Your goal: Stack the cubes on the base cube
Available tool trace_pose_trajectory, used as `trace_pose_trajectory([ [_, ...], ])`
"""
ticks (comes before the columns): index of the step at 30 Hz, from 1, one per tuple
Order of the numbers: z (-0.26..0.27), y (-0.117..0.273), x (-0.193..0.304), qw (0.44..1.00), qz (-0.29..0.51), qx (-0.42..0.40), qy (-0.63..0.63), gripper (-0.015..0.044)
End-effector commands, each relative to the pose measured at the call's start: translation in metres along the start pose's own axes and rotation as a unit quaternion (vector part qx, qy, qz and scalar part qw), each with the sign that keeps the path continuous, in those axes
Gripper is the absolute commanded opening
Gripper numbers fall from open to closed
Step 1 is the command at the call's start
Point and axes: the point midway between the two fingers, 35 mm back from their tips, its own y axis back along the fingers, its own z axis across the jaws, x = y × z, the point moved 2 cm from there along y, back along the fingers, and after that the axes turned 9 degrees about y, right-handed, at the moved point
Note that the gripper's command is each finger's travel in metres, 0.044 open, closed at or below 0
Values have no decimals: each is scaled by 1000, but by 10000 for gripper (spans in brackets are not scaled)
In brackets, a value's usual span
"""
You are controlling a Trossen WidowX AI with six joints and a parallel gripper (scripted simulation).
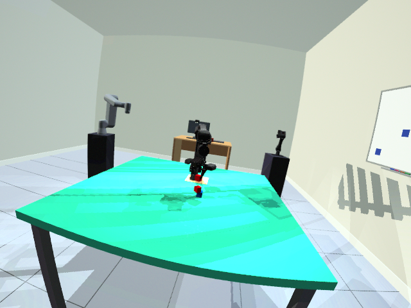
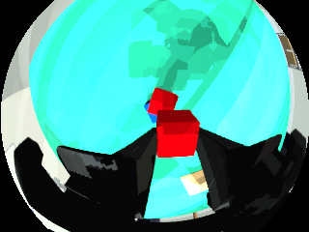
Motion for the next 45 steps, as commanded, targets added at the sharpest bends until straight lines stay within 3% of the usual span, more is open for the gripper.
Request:
trace_pose_trajectory([
  [1,10,-1,6,998,-1,2,-57,105],
  [11,30,-2,20,984,0,3,-176,105],
  [28,28,-32,20,983,0,3,-183,105],
  [45,28,-38,20,983,0,3,-183,105],
])
